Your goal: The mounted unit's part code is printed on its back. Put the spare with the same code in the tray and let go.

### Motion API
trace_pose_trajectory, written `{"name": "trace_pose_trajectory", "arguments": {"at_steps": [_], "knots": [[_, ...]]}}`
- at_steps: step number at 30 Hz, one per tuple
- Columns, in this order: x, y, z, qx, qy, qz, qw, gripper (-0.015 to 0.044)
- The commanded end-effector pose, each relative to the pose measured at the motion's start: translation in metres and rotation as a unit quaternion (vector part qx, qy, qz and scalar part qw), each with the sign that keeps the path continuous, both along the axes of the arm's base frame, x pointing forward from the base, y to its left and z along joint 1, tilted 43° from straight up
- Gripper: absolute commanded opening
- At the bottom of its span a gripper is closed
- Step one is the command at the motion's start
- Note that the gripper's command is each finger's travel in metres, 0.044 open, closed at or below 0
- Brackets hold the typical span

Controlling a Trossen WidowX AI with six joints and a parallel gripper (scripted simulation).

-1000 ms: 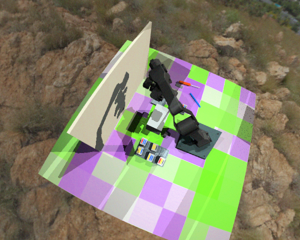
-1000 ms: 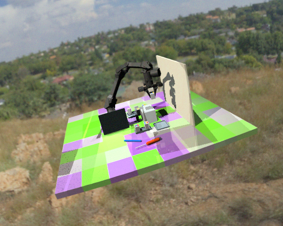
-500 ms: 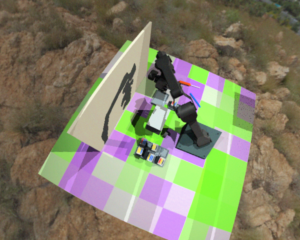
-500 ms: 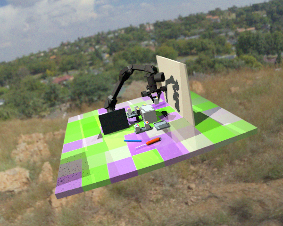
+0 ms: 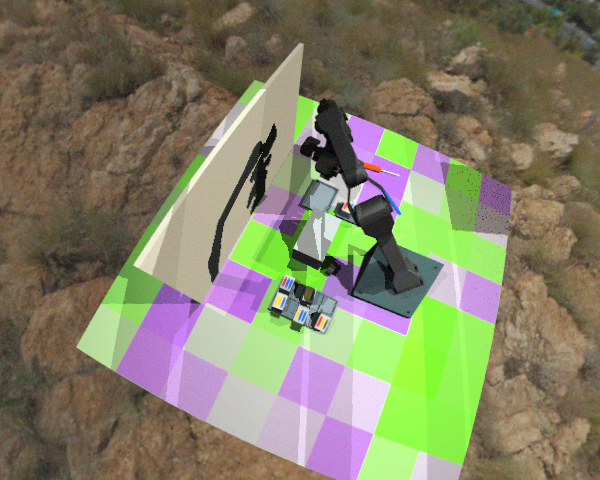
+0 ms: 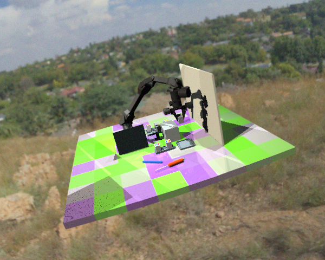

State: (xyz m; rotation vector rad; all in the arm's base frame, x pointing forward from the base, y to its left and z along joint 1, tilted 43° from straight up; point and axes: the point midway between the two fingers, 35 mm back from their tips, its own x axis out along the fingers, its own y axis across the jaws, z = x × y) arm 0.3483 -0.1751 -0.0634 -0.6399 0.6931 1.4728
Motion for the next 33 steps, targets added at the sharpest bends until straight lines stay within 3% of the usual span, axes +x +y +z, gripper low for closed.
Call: {"name": "trace_pose_trajectory", "arguments": {"at_steps": [1, 33], "knots": [[0.0, 0.003, -0.006, 0.001, 0.003, 0.001, 1.0, 0.0], [0.004, 0.023, -0.033, 0.0, 0.002, 0.0, 1.0, 0.0]]}}
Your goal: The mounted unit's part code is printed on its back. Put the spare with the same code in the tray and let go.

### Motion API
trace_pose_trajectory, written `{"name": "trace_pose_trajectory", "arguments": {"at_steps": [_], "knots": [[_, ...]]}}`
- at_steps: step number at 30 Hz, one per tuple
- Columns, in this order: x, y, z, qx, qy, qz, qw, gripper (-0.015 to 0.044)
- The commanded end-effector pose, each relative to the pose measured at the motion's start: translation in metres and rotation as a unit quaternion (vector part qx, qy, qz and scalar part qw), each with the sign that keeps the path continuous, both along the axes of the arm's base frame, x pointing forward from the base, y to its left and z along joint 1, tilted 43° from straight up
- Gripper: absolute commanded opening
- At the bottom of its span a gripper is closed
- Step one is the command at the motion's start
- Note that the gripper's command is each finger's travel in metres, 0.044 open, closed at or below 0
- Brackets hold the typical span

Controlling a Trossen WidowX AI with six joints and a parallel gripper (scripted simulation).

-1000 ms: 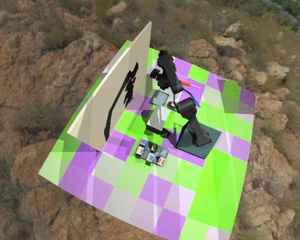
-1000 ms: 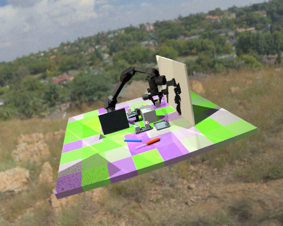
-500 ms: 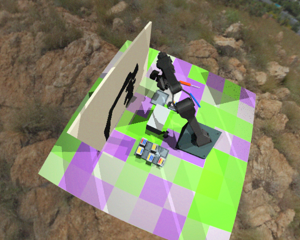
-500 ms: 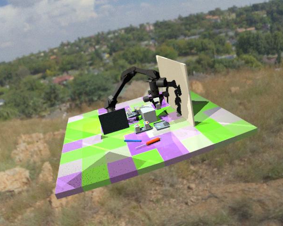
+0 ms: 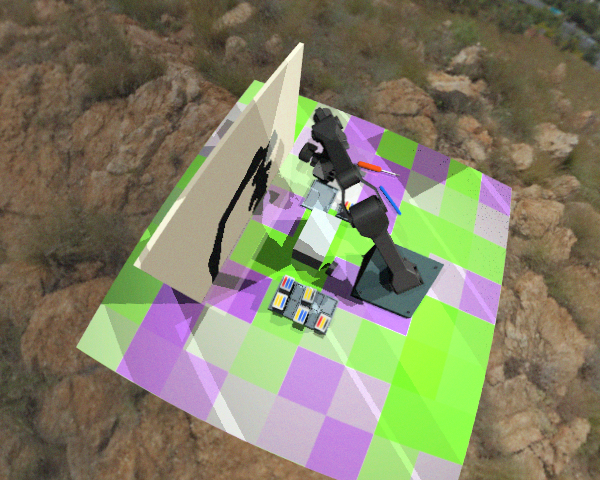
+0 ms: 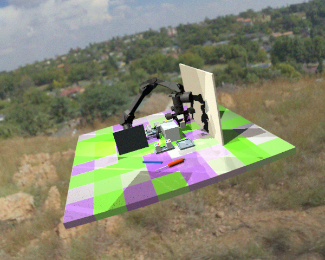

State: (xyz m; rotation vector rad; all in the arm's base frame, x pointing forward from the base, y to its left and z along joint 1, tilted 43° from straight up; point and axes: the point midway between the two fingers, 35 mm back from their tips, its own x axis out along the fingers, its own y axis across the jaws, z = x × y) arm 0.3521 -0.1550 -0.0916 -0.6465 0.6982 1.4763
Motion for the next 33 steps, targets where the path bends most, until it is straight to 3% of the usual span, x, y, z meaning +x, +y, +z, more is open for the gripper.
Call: {"name": "trace_pose_trajectory", "arguments": {"at_steps": [1, 33], "knots": [[0.0, 0.004, -0.005, 0.004, 0.002, -0.002, 1.0, 0.0], [0.001, 0.026, -0.03, 0.004, 0.001, -0.003, 1.0, 0.0]]}}
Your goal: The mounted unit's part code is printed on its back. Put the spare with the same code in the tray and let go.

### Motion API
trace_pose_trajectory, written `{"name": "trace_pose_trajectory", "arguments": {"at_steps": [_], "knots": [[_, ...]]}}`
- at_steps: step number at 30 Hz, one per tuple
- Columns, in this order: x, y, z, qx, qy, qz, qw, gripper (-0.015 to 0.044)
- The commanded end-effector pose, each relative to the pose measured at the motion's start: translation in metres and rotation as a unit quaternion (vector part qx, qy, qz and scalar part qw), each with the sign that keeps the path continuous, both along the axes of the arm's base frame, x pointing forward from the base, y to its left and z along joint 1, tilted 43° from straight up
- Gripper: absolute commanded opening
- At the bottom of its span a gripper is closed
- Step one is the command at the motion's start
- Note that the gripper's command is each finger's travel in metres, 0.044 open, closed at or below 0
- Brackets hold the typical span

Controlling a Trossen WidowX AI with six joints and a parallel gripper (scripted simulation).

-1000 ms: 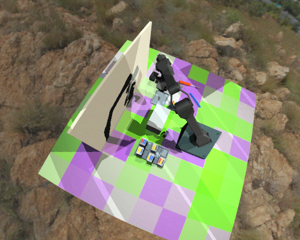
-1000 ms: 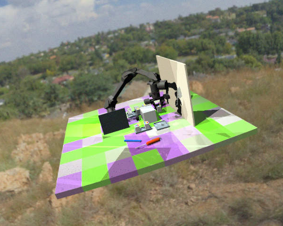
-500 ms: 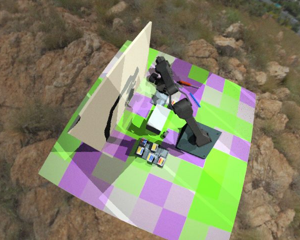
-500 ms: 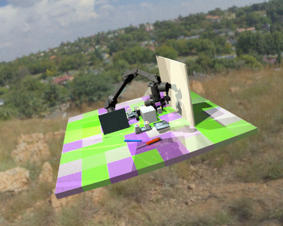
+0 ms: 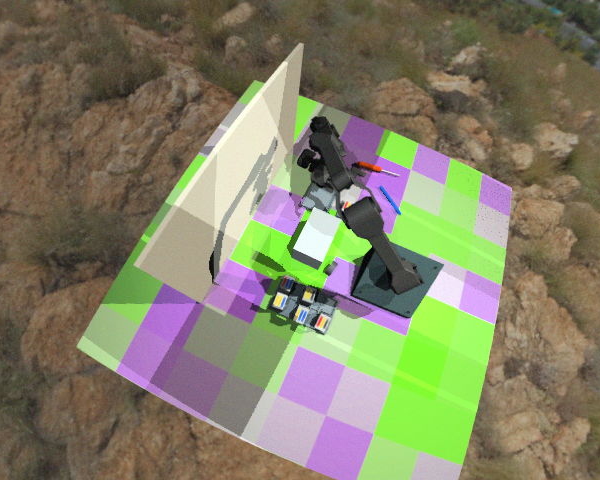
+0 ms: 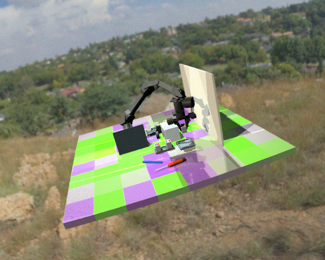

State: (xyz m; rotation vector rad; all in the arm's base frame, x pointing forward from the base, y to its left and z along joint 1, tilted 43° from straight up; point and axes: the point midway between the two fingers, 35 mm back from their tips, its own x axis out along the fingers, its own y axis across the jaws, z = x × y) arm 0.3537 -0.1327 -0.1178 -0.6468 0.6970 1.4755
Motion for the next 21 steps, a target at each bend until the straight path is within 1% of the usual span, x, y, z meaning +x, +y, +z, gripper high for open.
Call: {"name": "trace_pose_trajectory", "arguments": {"at_steps": [1, 21], "knots": [[-0.001, 0.004, -0.005, 0.004, 0.002, -0.002, 1.0, 0.0], [-0.002, 0.018, -0.02, 0.005, 0.002, -0.002, 1.0, 0.0]]}}
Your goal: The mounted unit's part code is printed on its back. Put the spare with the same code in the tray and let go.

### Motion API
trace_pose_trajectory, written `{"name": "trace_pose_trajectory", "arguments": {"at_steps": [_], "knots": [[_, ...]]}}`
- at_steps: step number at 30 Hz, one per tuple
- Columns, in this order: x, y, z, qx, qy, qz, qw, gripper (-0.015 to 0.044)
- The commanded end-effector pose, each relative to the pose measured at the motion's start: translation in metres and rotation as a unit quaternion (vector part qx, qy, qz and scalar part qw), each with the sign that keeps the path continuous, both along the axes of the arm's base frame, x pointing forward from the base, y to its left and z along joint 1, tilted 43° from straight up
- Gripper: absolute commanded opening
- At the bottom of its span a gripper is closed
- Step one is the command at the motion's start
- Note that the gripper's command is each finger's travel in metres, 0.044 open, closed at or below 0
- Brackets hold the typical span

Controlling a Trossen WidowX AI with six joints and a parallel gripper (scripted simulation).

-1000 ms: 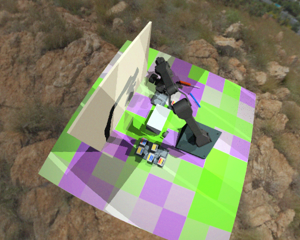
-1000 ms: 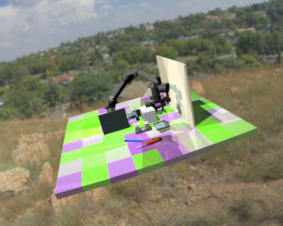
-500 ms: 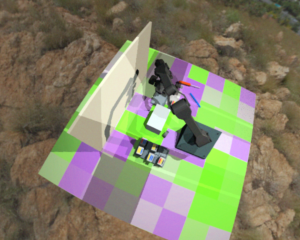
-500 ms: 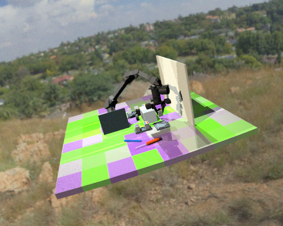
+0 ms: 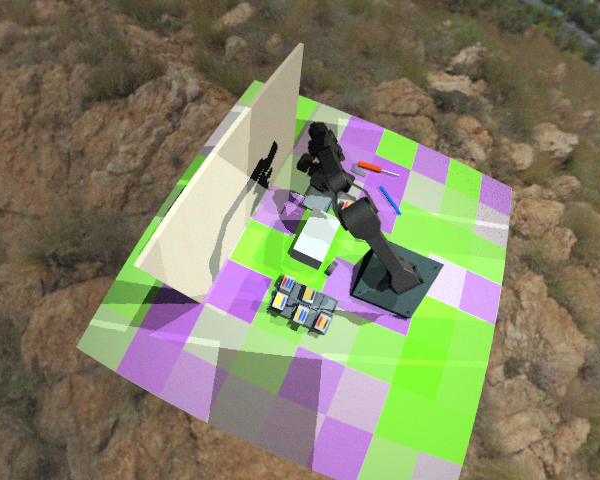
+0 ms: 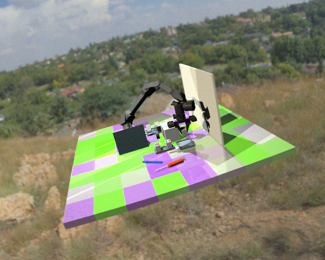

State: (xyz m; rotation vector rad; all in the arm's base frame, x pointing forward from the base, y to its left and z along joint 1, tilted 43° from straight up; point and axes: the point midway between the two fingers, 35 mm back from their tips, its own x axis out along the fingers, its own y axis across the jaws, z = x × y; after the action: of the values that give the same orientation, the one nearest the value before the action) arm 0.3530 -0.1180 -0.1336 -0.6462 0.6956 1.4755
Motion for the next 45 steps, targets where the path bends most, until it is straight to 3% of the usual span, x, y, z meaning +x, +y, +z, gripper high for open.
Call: {"name": "trace_pose_trajectory", "arguments": {"at_steps": [1, 45], "knots": [[-0.001, 0.004, -0.005, 0.004, 0.002, -0.002, 1.0, 0.0], [-0.008, 0.036, -0.035, 0.007, 0.002, -0.002, 1.0, 0.0]]}}
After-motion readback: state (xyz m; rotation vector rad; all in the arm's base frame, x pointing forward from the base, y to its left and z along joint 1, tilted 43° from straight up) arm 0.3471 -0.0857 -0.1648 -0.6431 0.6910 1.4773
